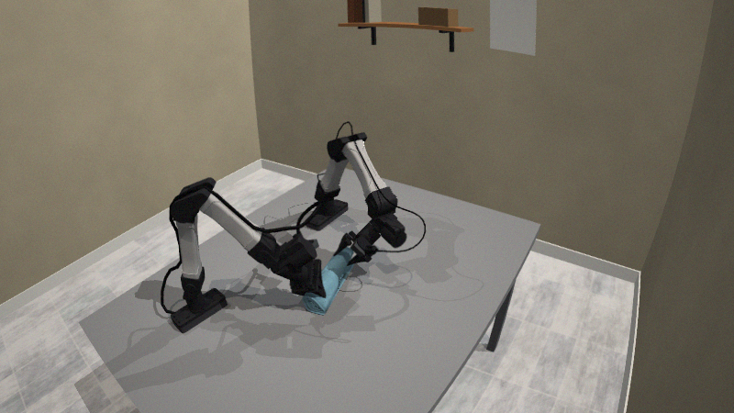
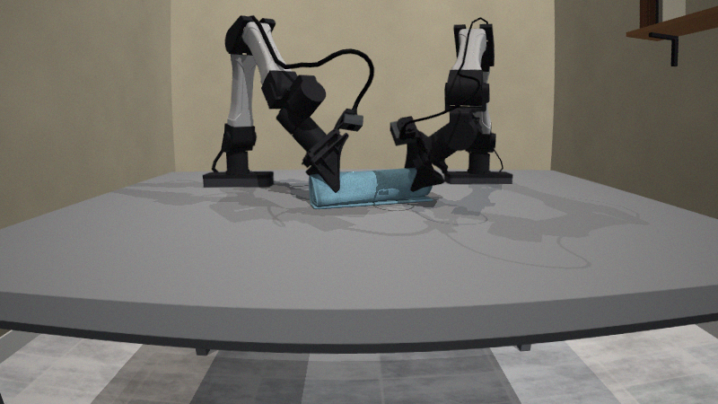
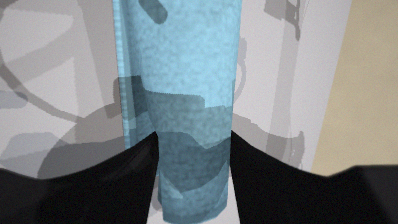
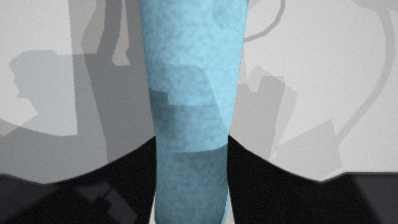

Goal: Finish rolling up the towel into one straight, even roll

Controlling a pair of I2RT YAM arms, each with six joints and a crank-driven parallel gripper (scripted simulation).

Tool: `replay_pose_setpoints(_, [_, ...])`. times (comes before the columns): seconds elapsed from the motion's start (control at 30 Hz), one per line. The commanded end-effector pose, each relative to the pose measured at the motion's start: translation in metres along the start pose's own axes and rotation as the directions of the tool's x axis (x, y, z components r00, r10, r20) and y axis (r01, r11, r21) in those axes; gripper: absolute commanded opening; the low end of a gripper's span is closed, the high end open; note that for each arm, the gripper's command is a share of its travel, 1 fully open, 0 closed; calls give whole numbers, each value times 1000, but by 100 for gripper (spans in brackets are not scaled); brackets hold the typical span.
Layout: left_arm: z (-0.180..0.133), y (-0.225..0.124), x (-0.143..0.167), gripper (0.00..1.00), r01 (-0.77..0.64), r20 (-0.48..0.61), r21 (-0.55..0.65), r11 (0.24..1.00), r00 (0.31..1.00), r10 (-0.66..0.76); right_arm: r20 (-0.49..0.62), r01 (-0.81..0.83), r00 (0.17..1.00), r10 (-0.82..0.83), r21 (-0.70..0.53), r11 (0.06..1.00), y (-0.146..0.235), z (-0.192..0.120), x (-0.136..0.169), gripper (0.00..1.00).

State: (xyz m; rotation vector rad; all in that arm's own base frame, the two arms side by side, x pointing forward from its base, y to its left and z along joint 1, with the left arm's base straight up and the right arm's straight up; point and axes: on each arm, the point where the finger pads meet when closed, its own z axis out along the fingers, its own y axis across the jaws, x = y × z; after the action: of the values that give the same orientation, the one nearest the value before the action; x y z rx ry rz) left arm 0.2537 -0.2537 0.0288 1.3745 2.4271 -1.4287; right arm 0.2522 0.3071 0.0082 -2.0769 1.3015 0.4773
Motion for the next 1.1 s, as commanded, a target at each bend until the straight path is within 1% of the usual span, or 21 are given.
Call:
replay_pose_setpoints(0.0, [2, 1, -2, 58, -9, 4, 11, 1000, 1000, 9, 9, 6, 1000, -7, 24, 1000, -11, 2, -4, 50])
replay_pose_setpoints(0.2, [-2, -3, -5, 72, -9, 4, 11, 1000, 1000, 9, 9, 6, 1000, -7, 24, 1000, -11, 2, -4, 50])
replay_pose_setpoints(0.27, [-2, -3, -5, 72, -9, 4, 11, 1000, 1000, 9, 9, 6, 1000, -7, 24, 1000, -11, 2, -4, 50])
replay_pose_setpoints(0.47, [-5, -6, -7, 85, -9, 4, 11, 1000, 1000, 9, 9, 6, 1000, -7, 24, 1000, -11, 2, -4, 50])
replay_pose_setpoints(0.6, [-14, -6, -7, 85, -9, 4, 11, 1000, 1000, 9, 9, 6, 1000, -7, 24, 1000, -11, 2, -4, 50])
replay_pose_setpoints(0.77, [-40, -6, -7, 85, -9, 4, 11, 1000, 1000, 9, 9, 6, 1000, -7, 24, 1000, -11, 2, -4, 50])
replay_pose_setpoints(0.83, [-40, -6, -7, 85, -9, 4, 11, 1000, 1000, 9, 9, 6, 1000, -7, 24, 1000, -11, 2, -4, 50])
replay_pose_setpoints(0.97, [-61, -6, -6, 85, -9, 4, 11, 1000, 1000, 9, 9, 6, 1000, -7, 24, 1000, -11, 2, -4, 50])
replay_pose_setpoints(1.07, [-72, -6, -6, 85, -9, 4, 11, 1000, 1000, 9, 9, 6, 1000, -7, 24, 1000, -11, 2, -4, 50])
